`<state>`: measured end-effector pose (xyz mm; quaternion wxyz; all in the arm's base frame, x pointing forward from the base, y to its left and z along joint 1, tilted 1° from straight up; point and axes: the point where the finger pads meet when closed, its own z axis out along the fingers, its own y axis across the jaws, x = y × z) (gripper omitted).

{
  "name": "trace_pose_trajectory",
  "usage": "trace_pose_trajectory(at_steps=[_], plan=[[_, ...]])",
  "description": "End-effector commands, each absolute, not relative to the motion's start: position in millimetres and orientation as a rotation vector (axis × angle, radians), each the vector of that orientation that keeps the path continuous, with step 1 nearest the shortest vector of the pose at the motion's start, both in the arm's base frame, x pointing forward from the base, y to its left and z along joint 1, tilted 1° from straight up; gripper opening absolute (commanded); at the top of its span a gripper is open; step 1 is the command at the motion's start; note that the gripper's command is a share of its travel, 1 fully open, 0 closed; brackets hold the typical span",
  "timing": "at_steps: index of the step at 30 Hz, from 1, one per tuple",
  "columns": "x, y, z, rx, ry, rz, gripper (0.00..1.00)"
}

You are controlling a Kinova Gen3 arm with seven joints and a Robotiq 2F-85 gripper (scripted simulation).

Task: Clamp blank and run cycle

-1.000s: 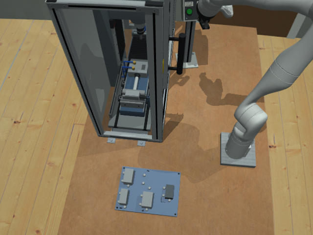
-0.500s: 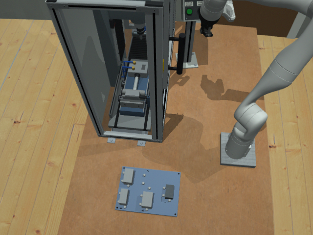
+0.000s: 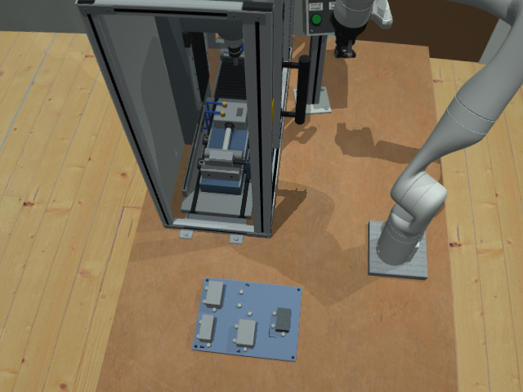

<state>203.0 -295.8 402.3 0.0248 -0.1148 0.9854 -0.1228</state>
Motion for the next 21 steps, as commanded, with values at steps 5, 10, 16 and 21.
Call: trace_pose_trajectory(at_steps=[5, 10, 16, 21], plan=[[202.8, -296.0, 402.0, -0.361, 3.088, -0.197, 0.10], [202.8, -296.0, 402.0, -0.361, 3.088, -0.197, 0.10], [202.8, -295.9, 402.1, -0.364, 3.109, 0.000, 0.10], [202.8, -295.9, 402.1, -0.364, 3.109, 0.000, 0.10]])
